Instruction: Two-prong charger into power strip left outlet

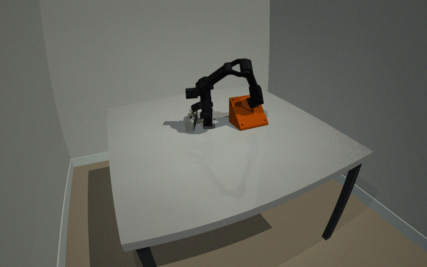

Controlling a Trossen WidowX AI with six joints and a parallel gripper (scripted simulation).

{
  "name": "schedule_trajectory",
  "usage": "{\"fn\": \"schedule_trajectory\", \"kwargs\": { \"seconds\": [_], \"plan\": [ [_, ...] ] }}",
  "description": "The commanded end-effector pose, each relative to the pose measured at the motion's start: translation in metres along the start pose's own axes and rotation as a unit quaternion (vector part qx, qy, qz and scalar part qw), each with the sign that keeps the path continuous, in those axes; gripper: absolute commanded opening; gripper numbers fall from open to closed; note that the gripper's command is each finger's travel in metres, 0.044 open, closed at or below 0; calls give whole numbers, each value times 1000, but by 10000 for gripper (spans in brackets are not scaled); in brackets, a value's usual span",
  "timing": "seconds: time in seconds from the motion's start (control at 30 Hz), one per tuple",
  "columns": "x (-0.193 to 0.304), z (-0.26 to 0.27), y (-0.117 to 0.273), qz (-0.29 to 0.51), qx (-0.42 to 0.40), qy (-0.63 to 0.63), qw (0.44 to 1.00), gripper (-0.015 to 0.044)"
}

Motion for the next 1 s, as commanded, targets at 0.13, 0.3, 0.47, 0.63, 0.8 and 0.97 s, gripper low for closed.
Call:
{"fn": "schedule_trajectory", "kwargs": {
  "seconds": [0.13,0.3,0.47,0.63,0.8,0.97],
  "plan": [
    [-10,-3,0,0,-1,-10,1000,0],
    [-15,-5,0,0,-1,-14,1000,0],
    [-19,-6,0,0,-1,-18,1000,0],
    [-20,-6,0,0,-1,-18,1000,0],
    [-20,-6,0,0,-1,-18,1000,0],
    [-21,-6,1,0,-1,-18,1000,0]
  ]
}}
Point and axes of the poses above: the point midway between the two fingers, 35 mm back from their tips, its own y axis back along the fingers, its own z axis across the jaws, x = y × z, the point moved 7 cm from there along y, back along the fingers, and after that the axes turned 10 degrees about y, right-handed, at the moved point
